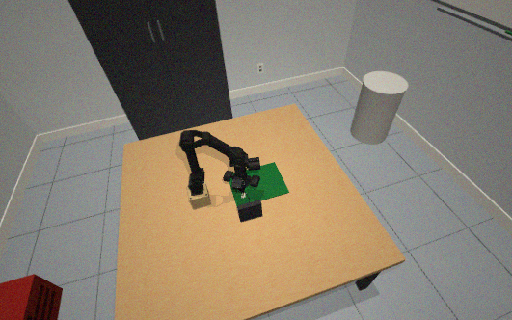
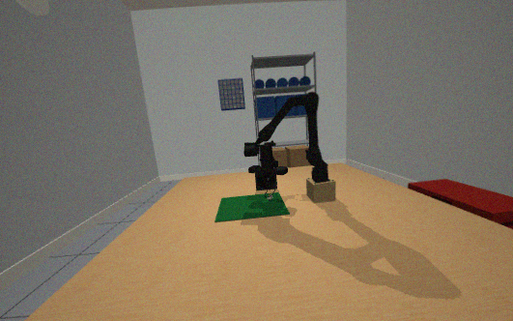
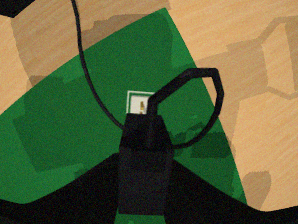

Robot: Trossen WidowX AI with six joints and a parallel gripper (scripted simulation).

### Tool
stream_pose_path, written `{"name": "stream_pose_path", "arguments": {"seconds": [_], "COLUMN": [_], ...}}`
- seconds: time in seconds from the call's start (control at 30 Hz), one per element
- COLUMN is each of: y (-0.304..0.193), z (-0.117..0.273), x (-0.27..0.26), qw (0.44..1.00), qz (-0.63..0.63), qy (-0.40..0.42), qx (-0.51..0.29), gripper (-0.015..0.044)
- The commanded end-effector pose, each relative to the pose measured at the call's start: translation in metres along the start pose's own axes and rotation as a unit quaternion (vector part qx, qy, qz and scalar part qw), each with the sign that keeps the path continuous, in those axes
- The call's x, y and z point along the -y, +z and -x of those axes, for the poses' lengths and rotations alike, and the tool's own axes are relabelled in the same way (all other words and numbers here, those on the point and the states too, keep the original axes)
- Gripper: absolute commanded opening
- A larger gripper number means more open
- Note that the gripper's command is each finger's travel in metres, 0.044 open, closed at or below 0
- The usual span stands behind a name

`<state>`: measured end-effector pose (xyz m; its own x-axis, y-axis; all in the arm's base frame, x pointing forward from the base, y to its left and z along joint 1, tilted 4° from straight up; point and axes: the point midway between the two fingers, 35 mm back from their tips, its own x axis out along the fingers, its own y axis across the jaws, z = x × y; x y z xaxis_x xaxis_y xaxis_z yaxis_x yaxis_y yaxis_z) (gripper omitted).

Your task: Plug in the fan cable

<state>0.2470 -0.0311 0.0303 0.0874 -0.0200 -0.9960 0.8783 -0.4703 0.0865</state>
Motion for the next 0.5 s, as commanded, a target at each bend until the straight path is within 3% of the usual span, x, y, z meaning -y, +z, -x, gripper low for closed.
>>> {"name": "stream_pose_path", "arguments": {"seconds": [0.0, 0.13, 0.47], "y": [-0.001, -0.001, -0.001], "z": [-0.002, -0.022, -0.022], "x": [-0.001, -0.001, -0.001], "qw": [1.0, 1.0, 1.0], "qz": [-0.002, -0.002, -0.002], "qy": [0.0, 0.0, 0.0], "qx": [-0.001, -0.001, -0.001], "gripper": [0.0, 0.0, 0.0]}}
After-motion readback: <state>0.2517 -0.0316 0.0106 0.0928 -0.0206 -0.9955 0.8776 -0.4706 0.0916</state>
